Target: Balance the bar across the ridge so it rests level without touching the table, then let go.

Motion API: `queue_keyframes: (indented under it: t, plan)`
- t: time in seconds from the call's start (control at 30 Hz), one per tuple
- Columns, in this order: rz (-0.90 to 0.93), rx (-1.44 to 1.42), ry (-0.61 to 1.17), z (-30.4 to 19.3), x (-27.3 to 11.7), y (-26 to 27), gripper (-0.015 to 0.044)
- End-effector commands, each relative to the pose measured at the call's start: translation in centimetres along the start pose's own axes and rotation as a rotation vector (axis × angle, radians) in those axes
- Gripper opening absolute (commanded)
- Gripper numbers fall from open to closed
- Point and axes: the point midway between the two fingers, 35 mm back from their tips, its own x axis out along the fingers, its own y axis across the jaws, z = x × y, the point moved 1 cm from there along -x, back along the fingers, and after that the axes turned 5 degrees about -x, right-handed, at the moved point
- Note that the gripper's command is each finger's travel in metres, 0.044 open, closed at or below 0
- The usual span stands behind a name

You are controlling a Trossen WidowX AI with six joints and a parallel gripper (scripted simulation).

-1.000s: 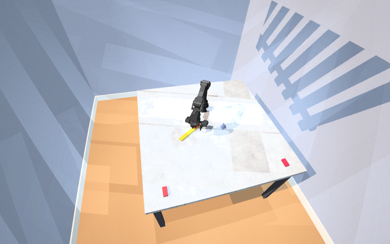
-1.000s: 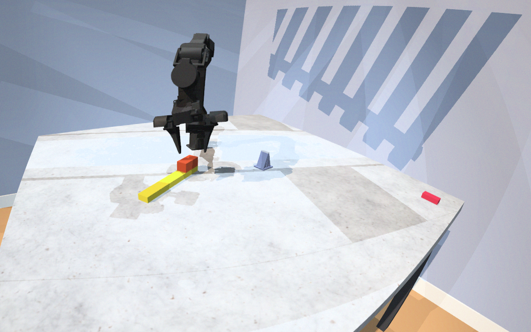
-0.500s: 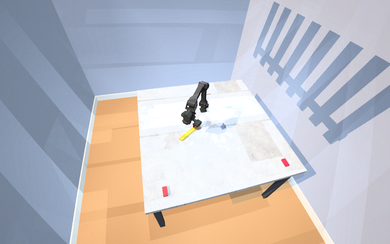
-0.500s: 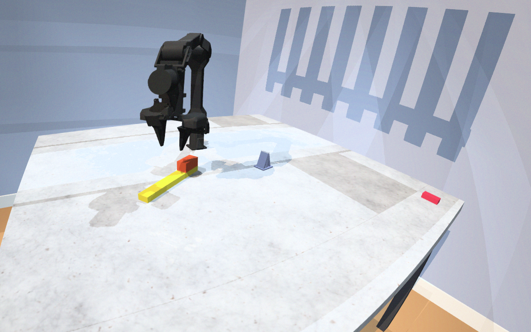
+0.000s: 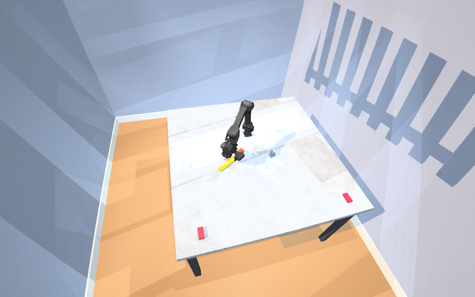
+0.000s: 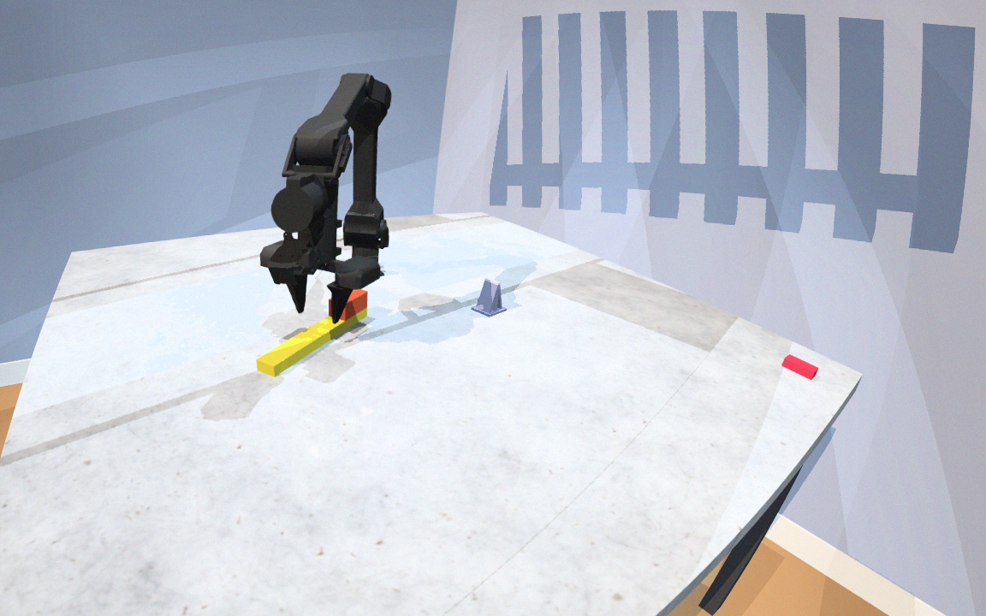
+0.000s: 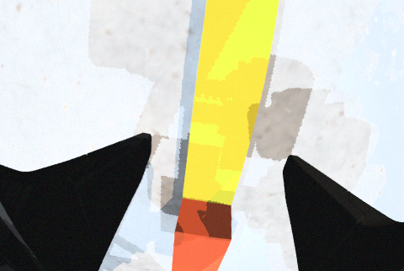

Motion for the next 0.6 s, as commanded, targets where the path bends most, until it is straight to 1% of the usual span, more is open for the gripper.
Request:
queue_keyframes:
  t: [0.0, 0.57]
  plan:
    - [-0.003, 0.004, -0.011, 0.1, 0.6, -0.1, 0.0315]
    - [-0.003, 0.004, -0.011, 0.1, 2.9, -0.1, 0.0315]
